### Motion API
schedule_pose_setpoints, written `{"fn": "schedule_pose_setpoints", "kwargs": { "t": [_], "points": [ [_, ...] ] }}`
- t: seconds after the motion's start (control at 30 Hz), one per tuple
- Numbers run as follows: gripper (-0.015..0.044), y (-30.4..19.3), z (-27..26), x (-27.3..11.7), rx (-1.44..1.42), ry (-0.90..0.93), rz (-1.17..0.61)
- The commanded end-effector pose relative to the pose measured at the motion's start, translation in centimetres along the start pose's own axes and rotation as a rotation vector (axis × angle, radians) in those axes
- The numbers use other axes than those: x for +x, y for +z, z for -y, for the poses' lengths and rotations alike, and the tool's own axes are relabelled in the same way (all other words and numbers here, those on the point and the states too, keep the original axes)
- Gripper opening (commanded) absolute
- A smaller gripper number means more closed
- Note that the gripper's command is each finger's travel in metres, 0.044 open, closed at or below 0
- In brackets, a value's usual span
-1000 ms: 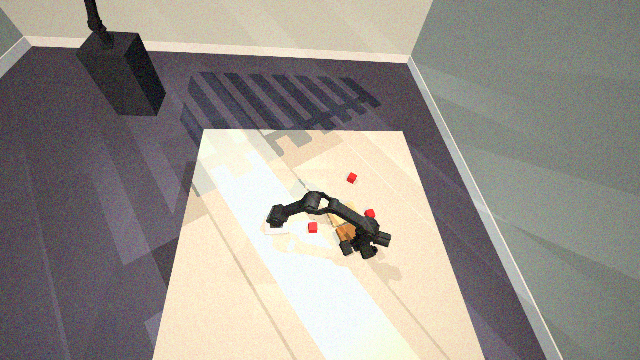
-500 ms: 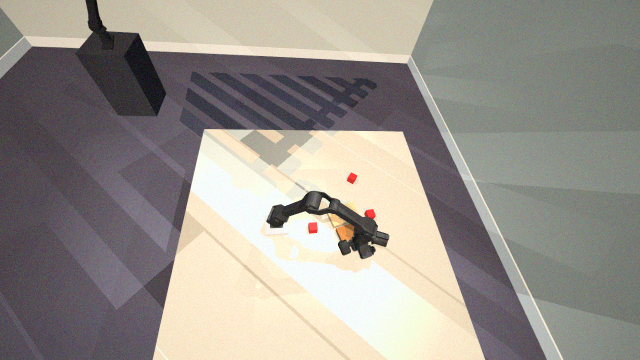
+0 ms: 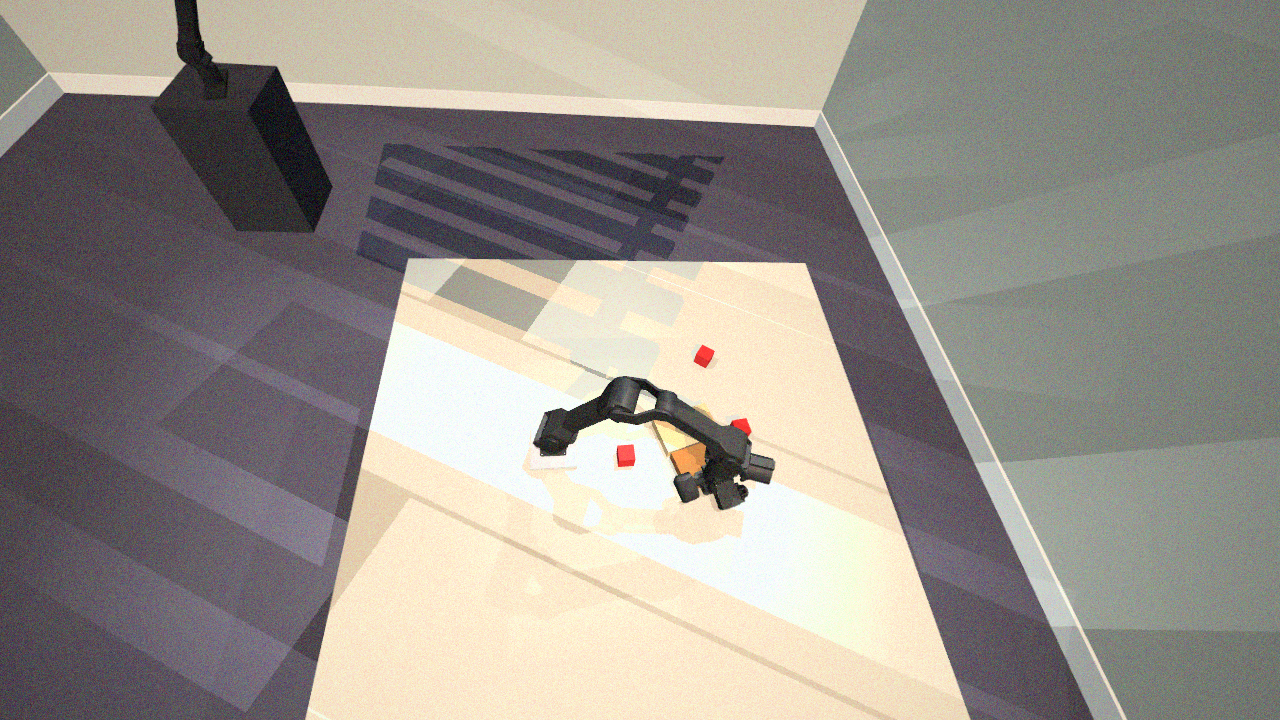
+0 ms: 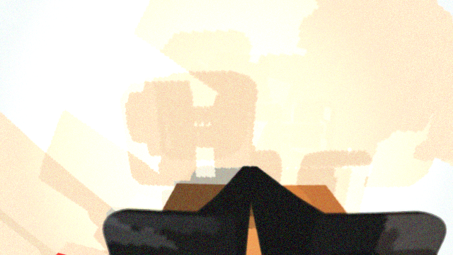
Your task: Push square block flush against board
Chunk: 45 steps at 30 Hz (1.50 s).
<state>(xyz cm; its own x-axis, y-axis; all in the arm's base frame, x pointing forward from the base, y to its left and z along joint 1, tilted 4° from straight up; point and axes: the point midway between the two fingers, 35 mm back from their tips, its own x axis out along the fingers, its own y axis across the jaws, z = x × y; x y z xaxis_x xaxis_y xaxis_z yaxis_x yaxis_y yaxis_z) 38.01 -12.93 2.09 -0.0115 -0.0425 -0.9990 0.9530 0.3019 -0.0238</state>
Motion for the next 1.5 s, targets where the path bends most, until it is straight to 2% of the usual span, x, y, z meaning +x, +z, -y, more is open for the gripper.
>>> {"fn": "schedule_pose_setpoints", "kwargs": {
  "t": [0.0,0.27,1.33,1.47],
  "points": [
    [0.0,-0.9,0.0,0.2,-0.002,-0.002,-0.007],
    [0.0,-1.1,-0.1,0.1,-0.002,-0.002,-0.008],
    [0.0,4.0,-0.1,0.1,-0.002,-0.002,-0.002],
    [0.0,3.7,-0.4,-3.5,-0.002,0.002,0.0]
  ]
}}
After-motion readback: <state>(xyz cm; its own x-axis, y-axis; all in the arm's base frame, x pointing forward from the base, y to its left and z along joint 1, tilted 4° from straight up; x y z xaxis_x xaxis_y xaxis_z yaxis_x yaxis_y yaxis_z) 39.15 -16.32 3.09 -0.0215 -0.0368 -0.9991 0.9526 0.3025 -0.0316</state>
